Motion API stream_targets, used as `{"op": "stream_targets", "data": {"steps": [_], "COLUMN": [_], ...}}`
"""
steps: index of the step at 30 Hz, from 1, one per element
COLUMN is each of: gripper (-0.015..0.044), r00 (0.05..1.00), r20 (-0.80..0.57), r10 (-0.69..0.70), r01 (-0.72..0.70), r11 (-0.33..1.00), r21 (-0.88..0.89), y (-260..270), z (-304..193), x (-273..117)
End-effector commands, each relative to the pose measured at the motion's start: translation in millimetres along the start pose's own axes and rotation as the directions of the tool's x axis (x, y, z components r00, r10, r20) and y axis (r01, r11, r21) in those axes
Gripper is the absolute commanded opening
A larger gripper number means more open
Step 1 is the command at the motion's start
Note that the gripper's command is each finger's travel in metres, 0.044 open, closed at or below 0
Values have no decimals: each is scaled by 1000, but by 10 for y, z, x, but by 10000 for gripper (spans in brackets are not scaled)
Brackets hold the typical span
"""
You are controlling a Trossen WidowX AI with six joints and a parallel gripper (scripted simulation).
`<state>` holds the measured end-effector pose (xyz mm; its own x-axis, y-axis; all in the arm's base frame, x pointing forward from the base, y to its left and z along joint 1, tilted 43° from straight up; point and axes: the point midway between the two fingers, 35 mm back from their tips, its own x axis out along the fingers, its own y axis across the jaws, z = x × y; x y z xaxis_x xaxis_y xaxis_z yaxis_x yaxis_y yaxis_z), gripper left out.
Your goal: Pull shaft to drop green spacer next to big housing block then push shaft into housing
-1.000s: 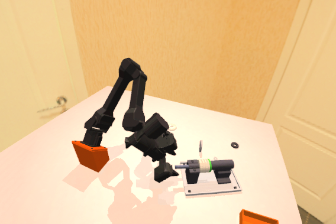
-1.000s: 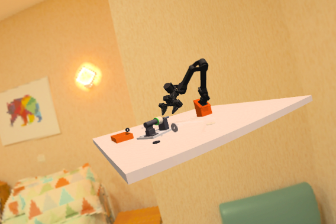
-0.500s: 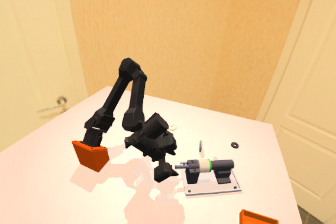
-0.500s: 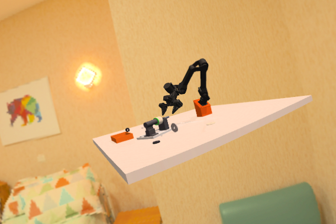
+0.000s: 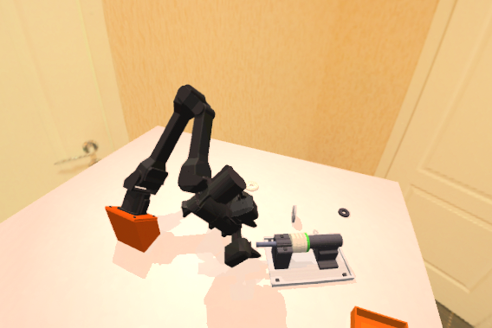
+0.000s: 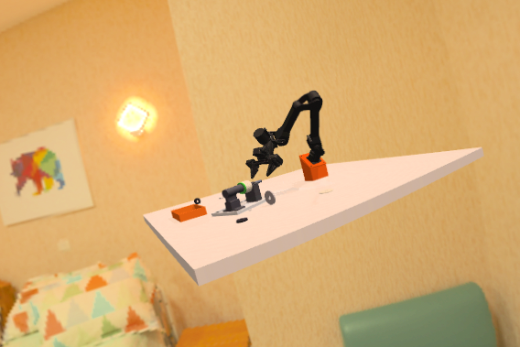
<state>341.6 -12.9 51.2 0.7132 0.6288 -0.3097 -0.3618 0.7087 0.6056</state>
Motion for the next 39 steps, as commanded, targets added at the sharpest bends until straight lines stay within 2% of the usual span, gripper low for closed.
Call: {"op": "stream_targets", "data": {"steps": [1,29,39], "gripper": [440,440,440], "r00": [1000,1000,1000], "r20": [0,1,2], "r10": [5,7,7], "r01": [-5,-7,-7], "r11": [1000,1000,1000], "r21": [-3,-2,-2], "y": [8,26,27], "z": [-1,-1,-1], "x": [-2,406,417]}}
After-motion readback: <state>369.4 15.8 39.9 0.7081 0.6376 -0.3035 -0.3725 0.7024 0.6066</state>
